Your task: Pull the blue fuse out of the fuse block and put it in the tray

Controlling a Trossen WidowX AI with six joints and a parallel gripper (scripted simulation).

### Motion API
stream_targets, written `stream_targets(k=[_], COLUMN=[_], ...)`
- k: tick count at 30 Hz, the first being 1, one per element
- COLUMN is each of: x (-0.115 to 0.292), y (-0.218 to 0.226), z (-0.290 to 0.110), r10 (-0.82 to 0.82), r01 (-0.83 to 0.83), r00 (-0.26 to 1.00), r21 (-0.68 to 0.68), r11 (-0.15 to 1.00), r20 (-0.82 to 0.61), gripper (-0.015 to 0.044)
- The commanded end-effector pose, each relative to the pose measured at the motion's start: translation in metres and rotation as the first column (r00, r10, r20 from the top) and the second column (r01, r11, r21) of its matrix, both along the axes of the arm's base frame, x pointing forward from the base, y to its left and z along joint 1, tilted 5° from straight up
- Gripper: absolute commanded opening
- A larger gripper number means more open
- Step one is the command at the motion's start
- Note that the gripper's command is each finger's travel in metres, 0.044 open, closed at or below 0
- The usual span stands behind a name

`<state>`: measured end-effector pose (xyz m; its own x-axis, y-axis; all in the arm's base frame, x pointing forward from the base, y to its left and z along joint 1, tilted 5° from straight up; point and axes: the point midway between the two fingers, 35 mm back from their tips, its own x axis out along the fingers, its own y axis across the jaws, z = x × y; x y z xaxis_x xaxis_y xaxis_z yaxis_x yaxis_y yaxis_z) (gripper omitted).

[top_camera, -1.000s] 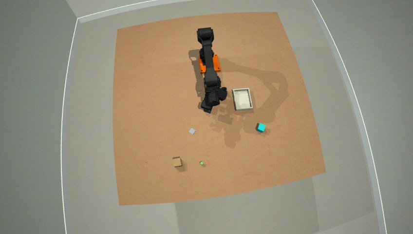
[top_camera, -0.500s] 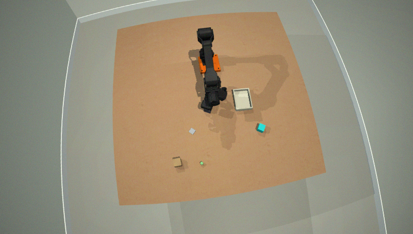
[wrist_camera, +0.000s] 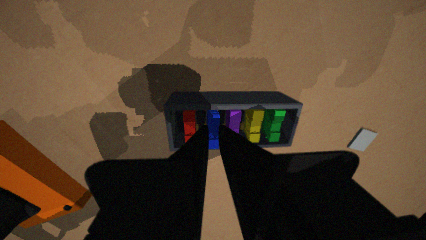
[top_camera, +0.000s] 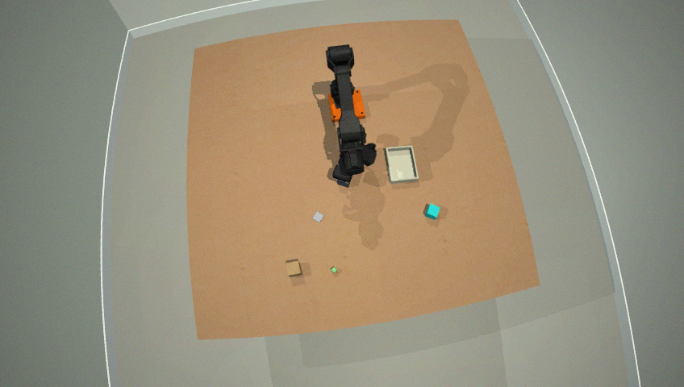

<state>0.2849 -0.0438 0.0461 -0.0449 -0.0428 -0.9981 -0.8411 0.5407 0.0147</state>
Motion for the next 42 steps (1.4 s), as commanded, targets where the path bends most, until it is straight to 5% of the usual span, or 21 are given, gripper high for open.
stream_targets(k=[1,42], x=[0.0,0.001], y=[0.0,0.001], z=[0.002,0.023], r10=[0.0,0.002], r01=[0.0,-0.002], r00=[1.0,1.0], r21=[0.0,0.001], r11=[1.0,1.0], r20=[0.001,0.001], gripper=[0.0,0.0])
